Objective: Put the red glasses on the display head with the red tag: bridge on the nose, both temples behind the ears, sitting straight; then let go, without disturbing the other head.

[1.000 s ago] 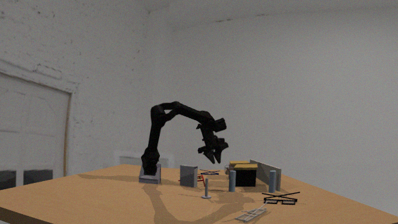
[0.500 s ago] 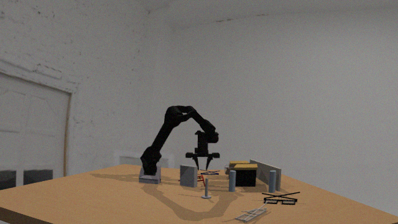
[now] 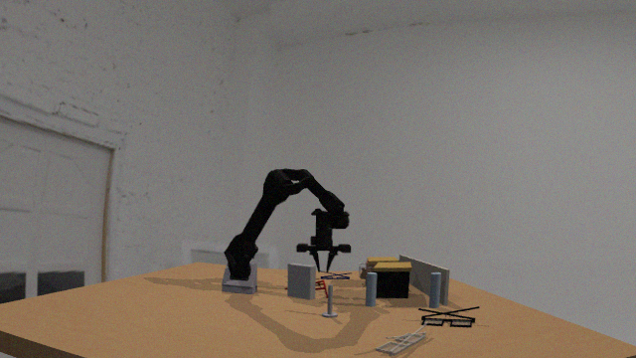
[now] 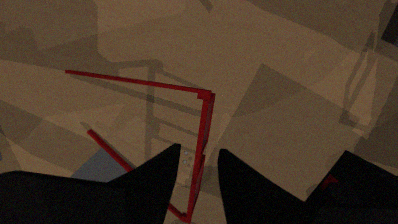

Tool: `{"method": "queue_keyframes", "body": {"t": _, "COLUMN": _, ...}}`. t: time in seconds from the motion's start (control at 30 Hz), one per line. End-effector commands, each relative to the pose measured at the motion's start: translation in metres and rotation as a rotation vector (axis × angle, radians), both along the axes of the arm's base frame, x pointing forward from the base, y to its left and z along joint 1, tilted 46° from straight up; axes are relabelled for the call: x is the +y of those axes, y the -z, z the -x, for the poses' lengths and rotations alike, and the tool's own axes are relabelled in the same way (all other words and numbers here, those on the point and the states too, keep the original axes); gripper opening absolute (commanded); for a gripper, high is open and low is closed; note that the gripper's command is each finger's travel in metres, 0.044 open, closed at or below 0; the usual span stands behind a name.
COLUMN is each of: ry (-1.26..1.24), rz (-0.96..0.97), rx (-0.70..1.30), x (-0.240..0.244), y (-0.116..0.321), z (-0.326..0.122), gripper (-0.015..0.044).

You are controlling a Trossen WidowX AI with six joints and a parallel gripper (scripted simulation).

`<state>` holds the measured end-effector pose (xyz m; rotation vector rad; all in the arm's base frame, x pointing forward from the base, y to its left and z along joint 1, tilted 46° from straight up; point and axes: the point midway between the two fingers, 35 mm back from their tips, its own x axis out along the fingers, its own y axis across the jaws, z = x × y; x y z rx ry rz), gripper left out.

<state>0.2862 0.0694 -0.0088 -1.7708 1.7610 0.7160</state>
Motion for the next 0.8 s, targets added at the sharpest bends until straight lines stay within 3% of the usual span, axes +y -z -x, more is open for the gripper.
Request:
{"method": "queue_keyframes", "body": {"t": 0.0, "ry": -0.001, "rz": -0.005, "rx": 0.004, "x": -0.001, "y": 0.002, "z": -0.001, "gripper": 0.012}}
{"method": "queue_keyframes", "body": {"t": 0.77, "ry": -0.002, "rz": -0.005, "rx": 0.003, "x": -0.027, "y": 0.028, "z": -0.006, "gripper": 0.012}}
